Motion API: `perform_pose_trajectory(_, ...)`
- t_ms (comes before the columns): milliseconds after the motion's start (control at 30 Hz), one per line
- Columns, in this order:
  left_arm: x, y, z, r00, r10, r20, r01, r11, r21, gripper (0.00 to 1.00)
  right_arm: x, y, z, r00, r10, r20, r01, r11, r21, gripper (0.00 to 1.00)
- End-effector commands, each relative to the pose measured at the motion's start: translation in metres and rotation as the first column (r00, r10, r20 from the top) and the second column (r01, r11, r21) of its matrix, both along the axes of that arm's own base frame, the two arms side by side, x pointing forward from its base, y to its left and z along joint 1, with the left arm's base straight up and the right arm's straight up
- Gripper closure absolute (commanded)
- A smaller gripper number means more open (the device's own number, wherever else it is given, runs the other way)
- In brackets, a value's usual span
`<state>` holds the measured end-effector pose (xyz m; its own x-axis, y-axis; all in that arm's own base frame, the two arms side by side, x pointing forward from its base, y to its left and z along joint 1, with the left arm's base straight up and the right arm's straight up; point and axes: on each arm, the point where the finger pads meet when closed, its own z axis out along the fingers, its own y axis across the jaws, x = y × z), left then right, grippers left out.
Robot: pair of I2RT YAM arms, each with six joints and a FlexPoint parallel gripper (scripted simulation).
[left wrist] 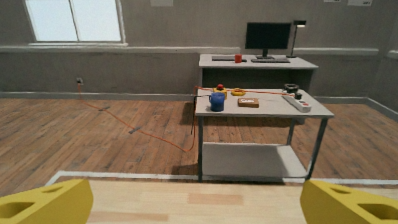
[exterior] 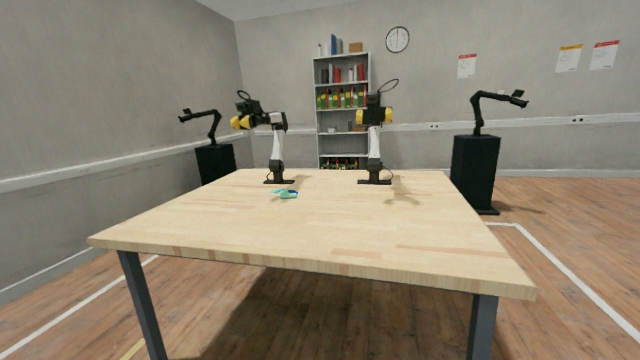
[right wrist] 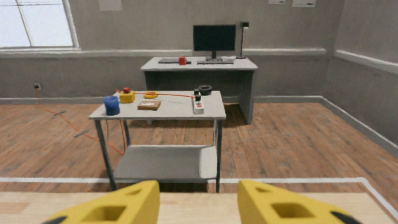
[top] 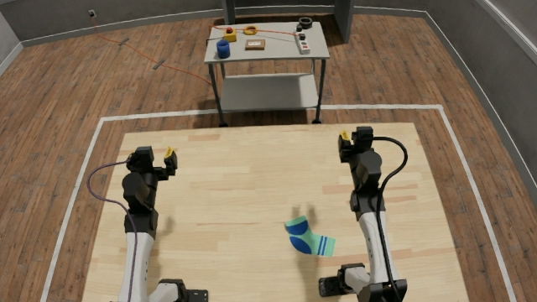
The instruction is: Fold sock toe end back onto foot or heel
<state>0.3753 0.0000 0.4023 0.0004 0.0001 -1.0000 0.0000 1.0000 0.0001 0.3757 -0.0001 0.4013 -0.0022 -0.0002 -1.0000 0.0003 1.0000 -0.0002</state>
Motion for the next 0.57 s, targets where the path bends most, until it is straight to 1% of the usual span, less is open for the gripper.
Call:
perform_pose_trajectory(0,0.0,-0.002,-0.006,1.0,-0.014,-0.013,0.014,1.0,-0.008,0.0,0.0,0.003,-0.006,1.0,0.013,-0.015,-0.013,1.0,0.009,0.61)
perform_pose_trajectory(33,0.0,-0.002,-0.006,1.0,-0.014,-0.013,0.014,1.0,-0.008,0.0,0.0,0.003,-0.006,1.0,0.013,-0.015,-0.013,1.0,0.009,0.61)
perform_pose_trajectory(67,0.0,-0.002,-0.006,1.0,-0.014,-0.013,0.014,1.0,-0.008,0.0,-0.002,0.001,0.003,1.0,0.006,0.006,-0.006,1.0,0.003,0.61)
perform_pose_trajectory(100,0.0,-0.002,-0.006,1.0,-0.014,-0.014,0.014,1.0,-0.008,0.0,-0.001,0.003,-0.004,1.0,0.013,-0.009,-0.013,1.0,0.008,0.61)
perform_pose_trajectory(367,0.001,-0.002,-0.008,1.0,-0.014,-0.018,0.014,1.0,-0.008,0.0,-0.006,0.004,0.005,1.0,0.015,0.013,-0.015,1.0,0.009,0.61)
perform_pose_trajectory(533,0.001,-0.002,-0.008,1.0,-0.014,-0.018,0.014,1.0,-0.008,0.0,-0.006,0.004,0.005,1.0,0.015,0.013,-0.015,1.0,0.008,0.61)
